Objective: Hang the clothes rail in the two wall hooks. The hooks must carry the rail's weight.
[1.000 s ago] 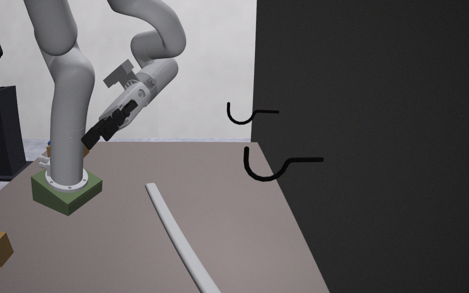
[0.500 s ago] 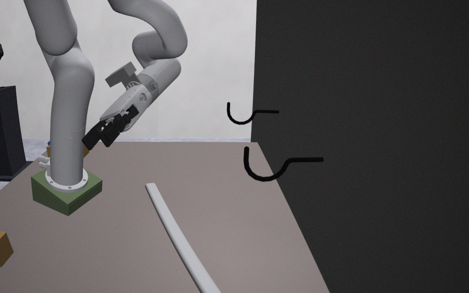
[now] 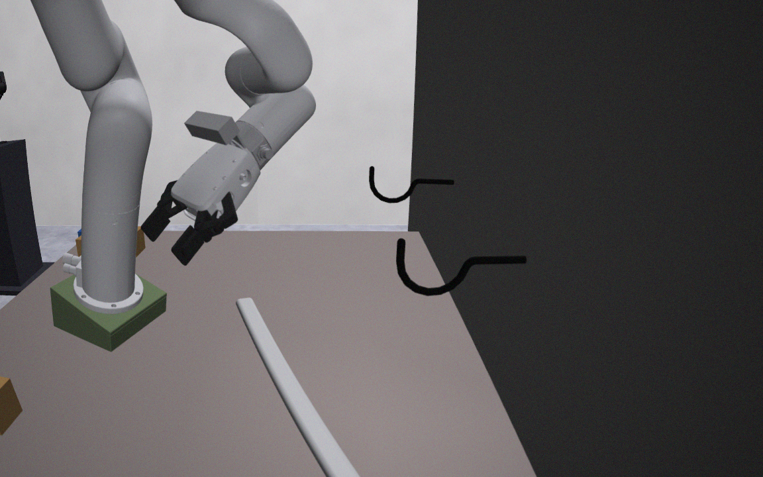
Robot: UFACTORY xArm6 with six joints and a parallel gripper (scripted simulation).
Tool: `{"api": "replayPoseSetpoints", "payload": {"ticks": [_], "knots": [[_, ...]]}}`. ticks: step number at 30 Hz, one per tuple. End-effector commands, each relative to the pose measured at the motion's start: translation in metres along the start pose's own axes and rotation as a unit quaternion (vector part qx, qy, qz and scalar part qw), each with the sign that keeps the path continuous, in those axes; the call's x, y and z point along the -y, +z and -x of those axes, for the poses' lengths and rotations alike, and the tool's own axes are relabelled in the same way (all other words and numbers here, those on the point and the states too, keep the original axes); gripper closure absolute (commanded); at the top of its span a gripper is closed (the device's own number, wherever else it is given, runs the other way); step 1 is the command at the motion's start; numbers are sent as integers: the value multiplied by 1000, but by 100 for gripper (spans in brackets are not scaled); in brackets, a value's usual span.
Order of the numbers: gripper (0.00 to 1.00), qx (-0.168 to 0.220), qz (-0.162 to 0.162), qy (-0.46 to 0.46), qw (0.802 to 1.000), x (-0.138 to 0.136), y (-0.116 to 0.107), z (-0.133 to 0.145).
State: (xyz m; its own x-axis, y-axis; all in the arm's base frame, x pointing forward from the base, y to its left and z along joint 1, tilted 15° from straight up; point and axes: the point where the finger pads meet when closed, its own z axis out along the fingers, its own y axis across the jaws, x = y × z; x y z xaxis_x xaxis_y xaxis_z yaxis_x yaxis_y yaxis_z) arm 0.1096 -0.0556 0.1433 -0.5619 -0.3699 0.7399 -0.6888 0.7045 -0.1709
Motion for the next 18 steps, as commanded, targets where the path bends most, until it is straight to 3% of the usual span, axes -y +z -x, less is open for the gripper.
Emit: {"api": "replayPoseSetpoints", "payload": {"ticks": [1,9,12,18], "knots": [[0,39,38,-61,997,0,-3,10],[0,115,70,-151,979,6,-10,26],[0,118,71,-155,978,6,-10,26],[0,188,74,-222,954,17,-18,39]]}}
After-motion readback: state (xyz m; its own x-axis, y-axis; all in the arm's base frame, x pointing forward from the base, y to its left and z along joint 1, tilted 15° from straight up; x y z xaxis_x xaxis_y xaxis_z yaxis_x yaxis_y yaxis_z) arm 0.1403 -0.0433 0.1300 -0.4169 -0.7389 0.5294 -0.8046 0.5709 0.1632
